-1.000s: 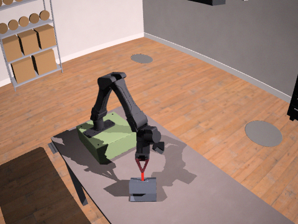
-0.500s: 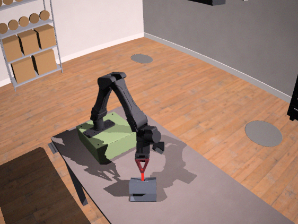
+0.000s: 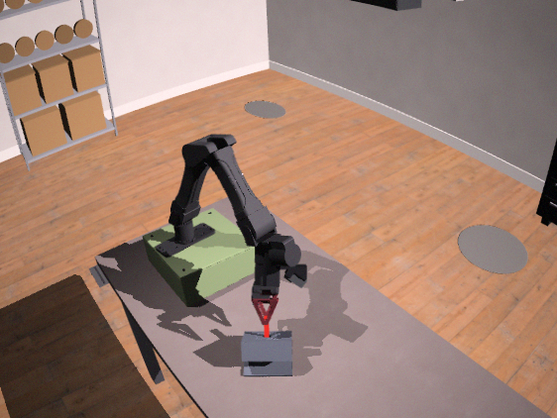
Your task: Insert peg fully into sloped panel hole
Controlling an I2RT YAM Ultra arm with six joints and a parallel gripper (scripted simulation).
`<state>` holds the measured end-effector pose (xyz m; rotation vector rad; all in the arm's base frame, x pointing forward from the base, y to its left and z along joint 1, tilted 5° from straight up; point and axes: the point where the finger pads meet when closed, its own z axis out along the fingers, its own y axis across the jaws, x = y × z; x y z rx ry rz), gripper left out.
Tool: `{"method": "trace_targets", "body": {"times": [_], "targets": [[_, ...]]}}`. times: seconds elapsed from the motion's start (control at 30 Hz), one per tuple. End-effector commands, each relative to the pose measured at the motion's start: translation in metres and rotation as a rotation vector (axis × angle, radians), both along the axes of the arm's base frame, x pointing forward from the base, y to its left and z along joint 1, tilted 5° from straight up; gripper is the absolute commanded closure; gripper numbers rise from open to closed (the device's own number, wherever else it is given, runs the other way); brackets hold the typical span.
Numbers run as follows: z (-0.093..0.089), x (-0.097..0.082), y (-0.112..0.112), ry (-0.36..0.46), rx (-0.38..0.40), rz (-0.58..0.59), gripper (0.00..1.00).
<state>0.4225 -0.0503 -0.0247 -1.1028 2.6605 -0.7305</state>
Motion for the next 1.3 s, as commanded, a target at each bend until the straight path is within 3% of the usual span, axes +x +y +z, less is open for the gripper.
{"method": "trace_targets", "body": {"times": [0.0,0.9,1.27], "targets": [[0.016,0.003,0.004,-0.026,-0.001,-0.003,0.0],[0.087,-0.024,0.033,-0.048,0.006,-0.007,0.0],[0.094,-0.025,0.037,-0.049,0.006,-0.01,0.0]]}}
